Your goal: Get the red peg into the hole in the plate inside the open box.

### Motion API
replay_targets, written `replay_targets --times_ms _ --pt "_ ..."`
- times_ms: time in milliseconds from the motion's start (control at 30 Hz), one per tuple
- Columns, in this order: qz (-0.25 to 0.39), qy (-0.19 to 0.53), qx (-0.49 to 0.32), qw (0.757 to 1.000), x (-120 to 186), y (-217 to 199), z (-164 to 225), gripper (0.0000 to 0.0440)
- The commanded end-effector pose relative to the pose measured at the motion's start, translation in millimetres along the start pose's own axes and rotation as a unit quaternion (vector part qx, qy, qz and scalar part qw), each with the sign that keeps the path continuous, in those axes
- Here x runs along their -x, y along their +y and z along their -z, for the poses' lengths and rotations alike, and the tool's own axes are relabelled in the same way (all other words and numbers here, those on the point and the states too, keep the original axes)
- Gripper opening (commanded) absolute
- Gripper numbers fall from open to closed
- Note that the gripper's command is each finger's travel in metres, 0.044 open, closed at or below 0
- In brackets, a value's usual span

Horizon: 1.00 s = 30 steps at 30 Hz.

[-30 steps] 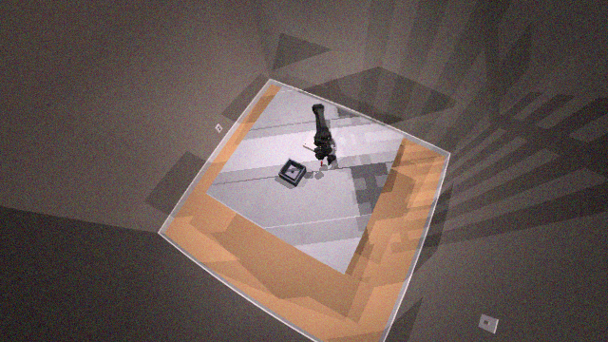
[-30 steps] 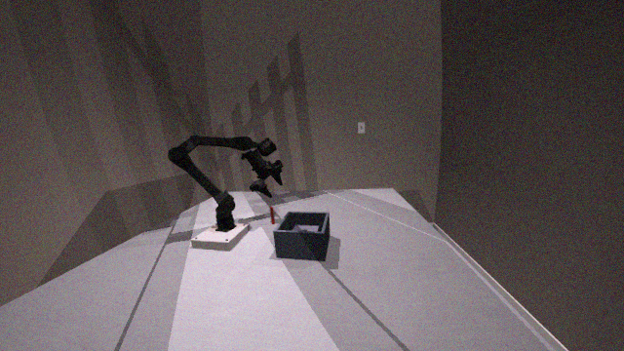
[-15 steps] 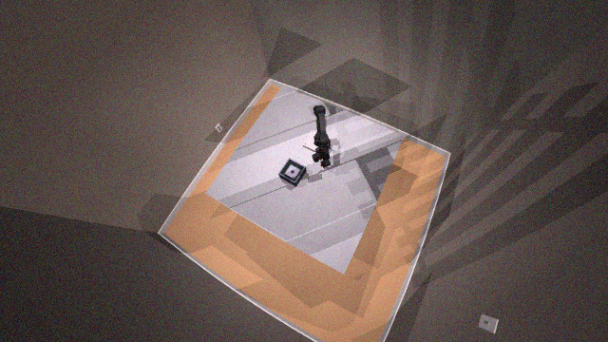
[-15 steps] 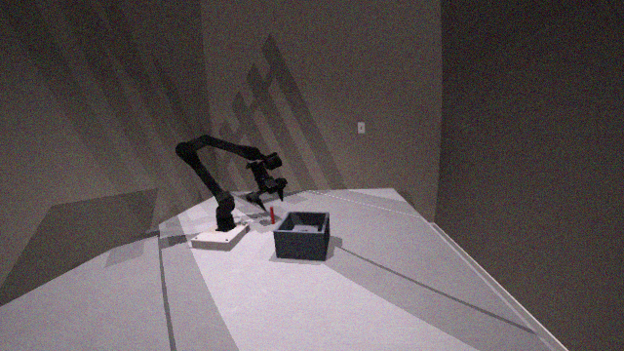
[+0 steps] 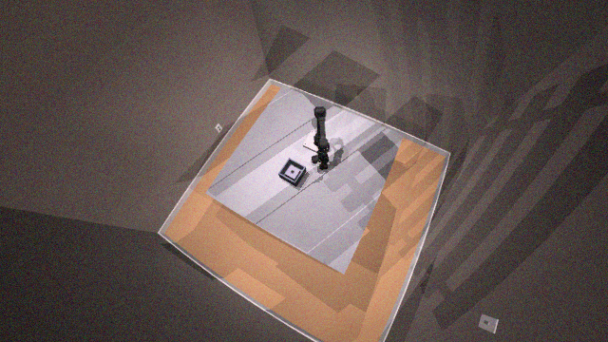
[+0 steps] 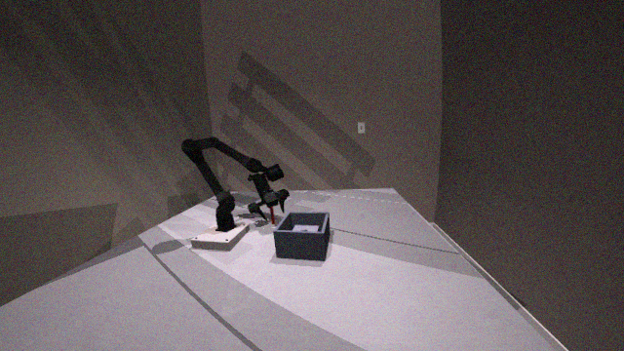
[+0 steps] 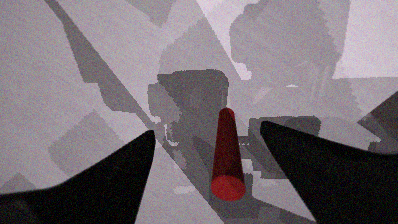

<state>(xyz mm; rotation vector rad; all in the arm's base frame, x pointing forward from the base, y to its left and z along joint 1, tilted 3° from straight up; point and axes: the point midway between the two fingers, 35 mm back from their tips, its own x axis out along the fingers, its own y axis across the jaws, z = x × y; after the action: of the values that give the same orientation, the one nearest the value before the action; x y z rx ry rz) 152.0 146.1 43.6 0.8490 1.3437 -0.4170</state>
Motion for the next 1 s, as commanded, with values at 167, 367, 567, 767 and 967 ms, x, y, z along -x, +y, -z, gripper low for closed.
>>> replay_targets --times_ms 167,367,567,767,967 --pt "0.008 0.022 -0.034 0.999 -6 -2 2 0.0180" --pt "0.016 0.037 -0.044 0.998 -7 -2 1 0.0029" --pt "-0.002 0.027 -0.036 0.999 2 11 -6 0.0000" --pt "-0.027 -0.003 -0.012 1.000 26 31 -21 0.0000" --pt "-0.045 -0.037 -0.001 0.998 53 51 -41 0.0000"
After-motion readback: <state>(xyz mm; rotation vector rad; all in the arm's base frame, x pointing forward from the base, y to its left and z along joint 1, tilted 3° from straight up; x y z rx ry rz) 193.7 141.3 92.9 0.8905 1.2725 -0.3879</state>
